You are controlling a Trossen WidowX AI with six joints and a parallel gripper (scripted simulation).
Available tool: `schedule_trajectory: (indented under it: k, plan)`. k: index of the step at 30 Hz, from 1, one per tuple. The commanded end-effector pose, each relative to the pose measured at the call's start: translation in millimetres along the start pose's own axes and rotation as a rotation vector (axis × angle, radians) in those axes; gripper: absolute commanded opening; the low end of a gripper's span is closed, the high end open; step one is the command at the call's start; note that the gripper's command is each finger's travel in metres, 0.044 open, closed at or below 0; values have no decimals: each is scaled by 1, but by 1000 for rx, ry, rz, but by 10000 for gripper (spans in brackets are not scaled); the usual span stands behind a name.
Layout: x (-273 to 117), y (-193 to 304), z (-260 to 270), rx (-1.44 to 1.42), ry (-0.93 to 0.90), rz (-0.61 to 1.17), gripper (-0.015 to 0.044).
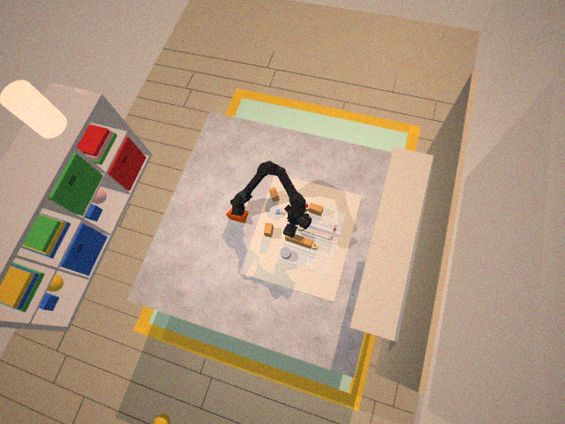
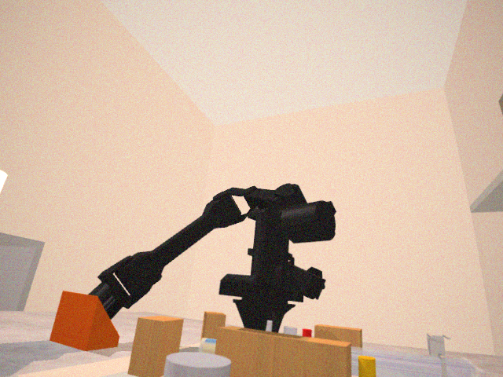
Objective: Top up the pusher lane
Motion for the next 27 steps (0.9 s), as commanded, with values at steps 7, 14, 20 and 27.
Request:
schedule_trajectory:
  k: [7,14,20,27]
  plan:
    - [3,-1,1,-5,-7,-10,0]
    - [5,-1,0,-5,-7,-10,0]
    - [5,0,0,-5,-7,-10,0]
    - [5,2,0,-5,-7,-10,0]
Point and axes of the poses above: the point midway between the two fingers, 35 mm back from their tips, its own x axis out along the fingers, its own z axis across the jaws, y = z × x, the point moved 7 cm from there along -x, back along the fingers, and after that the axes turned 9 degrees about x, right-handed, at the moved point
